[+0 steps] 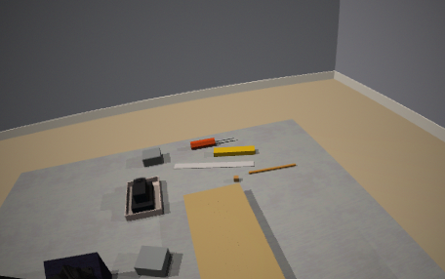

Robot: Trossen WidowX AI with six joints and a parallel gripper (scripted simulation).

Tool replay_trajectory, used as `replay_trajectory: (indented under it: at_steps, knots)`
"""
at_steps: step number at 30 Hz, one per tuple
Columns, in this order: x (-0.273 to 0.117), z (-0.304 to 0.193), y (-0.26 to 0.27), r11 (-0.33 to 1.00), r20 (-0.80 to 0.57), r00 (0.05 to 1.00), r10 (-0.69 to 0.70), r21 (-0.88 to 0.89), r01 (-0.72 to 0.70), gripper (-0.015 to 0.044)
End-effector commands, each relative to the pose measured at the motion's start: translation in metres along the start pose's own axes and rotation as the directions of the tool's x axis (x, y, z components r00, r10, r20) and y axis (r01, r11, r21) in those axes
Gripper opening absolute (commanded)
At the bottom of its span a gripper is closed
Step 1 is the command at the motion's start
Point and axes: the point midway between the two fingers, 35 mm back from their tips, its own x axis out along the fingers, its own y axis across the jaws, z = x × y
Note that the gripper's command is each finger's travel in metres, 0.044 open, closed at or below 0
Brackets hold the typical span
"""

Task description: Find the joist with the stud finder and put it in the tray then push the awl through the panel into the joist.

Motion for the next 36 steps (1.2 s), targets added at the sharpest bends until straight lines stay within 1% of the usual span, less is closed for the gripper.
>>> replay_trajectory:
  at_steps: [1,6,18,30,36]
  knots:
    - [0.000,-0.001,0.000,1.000,-0.001,1.000,-0.001,-0.004,0.001,0.0000]
    - [-0.013,-0.005,-0.002,1.000,0.000,1.000,-0.011,-0.001,0.011,0.0000]
    - [-0.064,-0.014,-0.005,1.000,0.006,1.000,-0.028,0.003,0.028,0.0000]
    - [-0.115,-0.010,-0.001,1.000,0.003,1.000,-0.013,-0.003,0.013,0.0000]
    - [-0.121,-0.010,-0.002,0.999,-0.008,1.000,-0.017,-0.029,0.016,0.0000]
